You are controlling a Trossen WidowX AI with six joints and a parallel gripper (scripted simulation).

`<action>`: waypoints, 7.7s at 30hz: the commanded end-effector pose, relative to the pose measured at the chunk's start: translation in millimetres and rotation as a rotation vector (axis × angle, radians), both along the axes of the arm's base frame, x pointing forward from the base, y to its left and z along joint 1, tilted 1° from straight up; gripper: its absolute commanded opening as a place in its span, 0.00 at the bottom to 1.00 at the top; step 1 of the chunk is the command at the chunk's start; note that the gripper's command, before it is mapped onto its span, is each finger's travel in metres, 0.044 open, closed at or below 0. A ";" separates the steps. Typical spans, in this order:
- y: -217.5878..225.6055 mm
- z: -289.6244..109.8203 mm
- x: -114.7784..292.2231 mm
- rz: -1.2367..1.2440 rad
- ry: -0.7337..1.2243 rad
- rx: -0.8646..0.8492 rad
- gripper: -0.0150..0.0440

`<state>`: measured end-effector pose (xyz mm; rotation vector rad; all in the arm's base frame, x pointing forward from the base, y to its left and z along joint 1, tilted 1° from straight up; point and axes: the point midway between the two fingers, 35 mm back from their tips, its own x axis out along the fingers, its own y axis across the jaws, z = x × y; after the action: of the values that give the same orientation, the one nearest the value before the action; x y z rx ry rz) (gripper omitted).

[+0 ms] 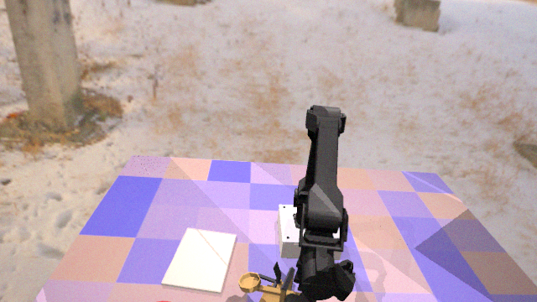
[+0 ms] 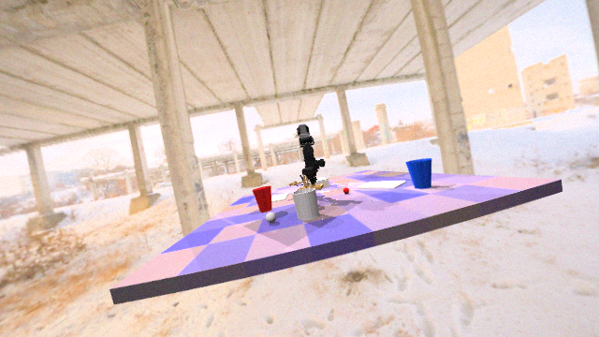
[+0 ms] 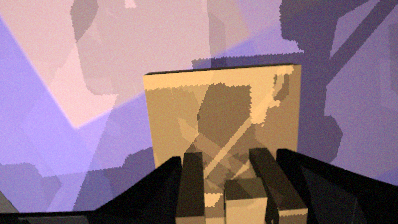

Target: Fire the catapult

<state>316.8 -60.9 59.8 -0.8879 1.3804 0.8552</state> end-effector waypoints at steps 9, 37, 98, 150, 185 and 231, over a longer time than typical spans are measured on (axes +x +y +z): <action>-6.4 4.1 20.5 -0.362 -0.020 0.005 0.25; -9.4 -30.7 25.0 -0.369 -0.020 0.005 0.25; -8.1 -3.0 24.4 -0.371 -0.020 0.006 1.00; -7.7 -4.0 26.3 -0.368 -0.026 0.010 0.30; -29.6 5.4 32.8 -1.363 -0.034 0.030 0.25; -36.5 -39.1 35.2 -1.385 -0.035 0.031 0.39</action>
<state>351.7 -97.3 19.6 0.1956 1.5270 -0.2157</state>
